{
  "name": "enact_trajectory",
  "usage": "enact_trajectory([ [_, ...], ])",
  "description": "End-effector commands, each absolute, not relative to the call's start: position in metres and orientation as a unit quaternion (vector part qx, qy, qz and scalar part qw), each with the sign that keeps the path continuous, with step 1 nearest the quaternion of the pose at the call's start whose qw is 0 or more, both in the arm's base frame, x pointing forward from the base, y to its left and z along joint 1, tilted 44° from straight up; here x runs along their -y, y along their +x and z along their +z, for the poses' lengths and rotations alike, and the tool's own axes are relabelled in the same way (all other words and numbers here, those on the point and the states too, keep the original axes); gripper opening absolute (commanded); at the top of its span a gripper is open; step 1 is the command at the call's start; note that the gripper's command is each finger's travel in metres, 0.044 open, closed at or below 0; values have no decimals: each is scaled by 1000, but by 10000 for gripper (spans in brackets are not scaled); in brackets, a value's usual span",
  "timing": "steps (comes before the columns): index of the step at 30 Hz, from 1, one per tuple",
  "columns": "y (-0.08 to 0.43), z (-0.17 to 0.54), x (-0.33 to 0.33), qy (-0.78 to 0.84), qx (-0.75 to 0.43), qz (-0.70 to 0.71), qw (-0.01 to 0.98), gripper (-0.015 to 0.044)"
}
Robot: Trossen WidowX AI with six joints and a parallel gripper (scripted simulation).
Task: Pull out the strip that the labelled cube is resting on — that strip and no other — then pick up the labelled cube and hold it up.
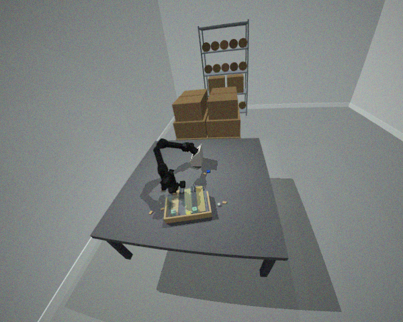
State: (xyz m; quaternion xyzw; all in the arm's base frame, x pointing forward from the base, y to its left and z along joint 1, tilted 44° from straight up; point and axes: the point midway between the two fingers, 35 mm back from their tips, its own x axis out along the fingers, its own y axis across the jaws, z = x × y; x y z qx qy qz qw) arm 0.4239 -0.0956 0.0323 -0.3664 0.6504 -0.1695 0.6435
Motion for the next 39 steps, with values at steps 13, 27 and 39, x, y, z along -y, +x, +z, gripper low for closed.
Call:
enact_trajectory([
  [13,424,30,97,-366,-650,-168,644,0],
  [27,423,30,98,-367,-650,-168,644,0],
  [39,405,32,103,-367,-651,-168,643,0],
])
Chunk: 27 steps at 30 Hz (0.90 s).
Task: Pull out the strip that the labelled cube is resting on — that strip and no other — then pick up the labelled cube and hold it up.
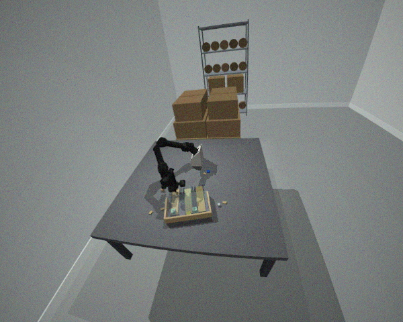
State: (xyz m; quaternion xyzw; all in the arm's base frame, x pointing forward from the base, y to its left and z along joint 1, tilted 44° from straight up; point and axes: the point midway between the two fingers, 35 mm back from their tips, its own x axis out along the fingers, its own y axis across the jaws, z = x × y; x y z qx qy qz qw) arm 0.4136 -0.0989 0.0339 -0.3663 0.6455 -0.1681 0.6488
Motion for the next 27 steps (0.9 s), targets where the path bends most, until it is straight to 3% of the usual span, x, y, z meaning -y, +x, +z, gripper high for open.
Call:
enact_trajectory([
  [1,403,32,104,-367,-651,-168,643,0],
  [27,400,37,101,-367,-651,-167,643,0],
])
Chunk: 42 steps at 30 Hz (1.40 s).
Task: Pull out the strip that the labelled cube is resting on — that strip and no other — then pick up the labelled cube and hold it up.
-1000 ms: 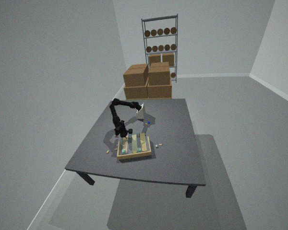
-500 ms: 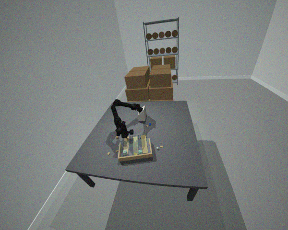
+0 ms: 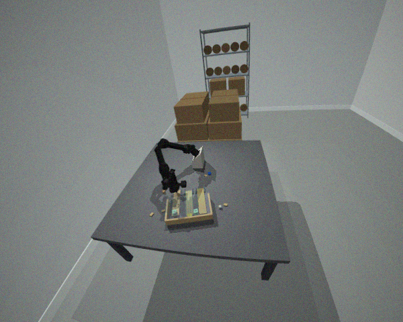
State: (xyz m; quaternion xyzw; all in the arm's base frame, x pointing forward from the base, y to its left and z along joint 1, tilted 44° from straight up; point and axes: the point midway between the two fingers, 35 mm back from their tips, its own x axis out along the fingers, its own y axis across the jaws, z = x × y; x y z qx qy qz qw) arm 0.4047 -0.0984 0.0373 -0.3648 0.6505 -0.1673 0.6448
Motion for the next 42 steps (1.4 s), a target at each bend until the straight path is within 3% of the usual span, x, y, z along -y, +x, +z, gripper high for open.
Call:
enact_trajectory([
  [1,399,37,102,-367,-651,-167,643,0],
  [42,340,39,124,-368,-652,-167,642,0],
])
